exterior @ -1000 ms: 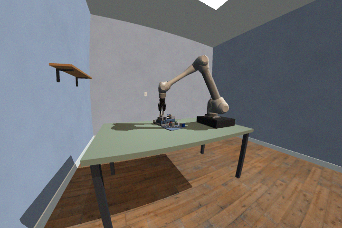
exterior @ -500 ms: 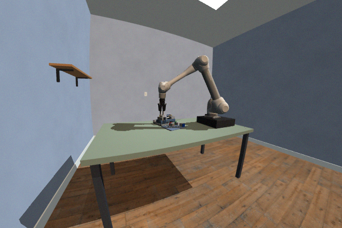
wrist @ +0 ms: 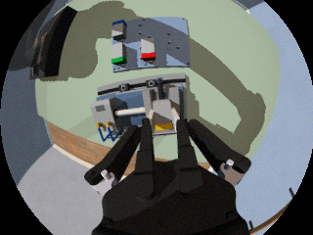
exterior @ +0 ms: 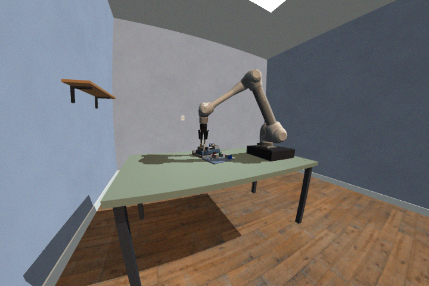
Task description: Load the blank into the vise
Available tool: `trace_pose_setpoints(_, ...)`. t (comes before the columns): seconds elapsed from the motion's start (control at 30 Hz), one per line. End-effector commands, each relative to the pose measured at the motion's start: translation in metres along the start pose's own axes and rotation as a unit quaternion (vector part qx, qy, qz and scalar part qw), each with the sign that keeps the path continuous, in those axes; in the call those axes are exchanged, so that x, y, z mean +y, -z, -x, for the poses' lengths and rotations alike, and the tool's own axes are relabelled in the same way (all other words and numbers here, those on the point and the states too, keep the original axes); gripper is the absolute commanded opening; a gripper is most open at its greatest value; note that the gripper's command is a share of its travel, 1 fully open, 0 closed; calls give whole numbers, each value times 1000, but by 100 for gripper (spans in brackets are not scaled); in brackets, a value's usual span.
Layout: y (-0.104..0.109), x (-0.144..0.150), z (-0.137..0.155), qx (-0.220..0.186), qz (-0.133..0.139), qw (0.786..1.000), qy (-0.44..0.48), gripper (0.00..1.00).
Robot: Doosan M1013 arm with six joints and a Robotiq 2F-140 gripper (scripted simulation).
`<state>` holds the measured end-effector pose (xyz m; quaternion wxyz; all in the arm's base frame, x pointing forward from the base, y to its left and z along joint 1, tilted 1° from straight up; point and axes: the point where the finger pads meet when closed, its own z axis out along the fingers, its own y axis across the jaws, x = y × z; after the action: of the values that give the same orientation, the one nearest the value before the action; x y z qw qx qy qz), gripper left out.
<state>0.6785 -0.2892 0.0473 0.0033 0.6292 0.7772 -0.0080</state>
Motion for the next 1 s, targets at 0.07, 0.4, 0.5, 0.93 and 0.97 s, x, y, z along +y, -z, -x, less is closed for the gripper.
trace_pose_setpoints(0.07,0,0,0,0,0,1000,0,0)
trace_pose_setpoints(0.4,-1,0,0,0,0,1000,0,0)
trace_pose_setpoints(0.5,-1,0,0,0,0,1000,0,0)
trace_pose_setpoints(0.93,-2,0,0,0,0,1000,0,0)
trace_pose_setpoints(0.97,-3,0,0,0,0,1000,0,0)
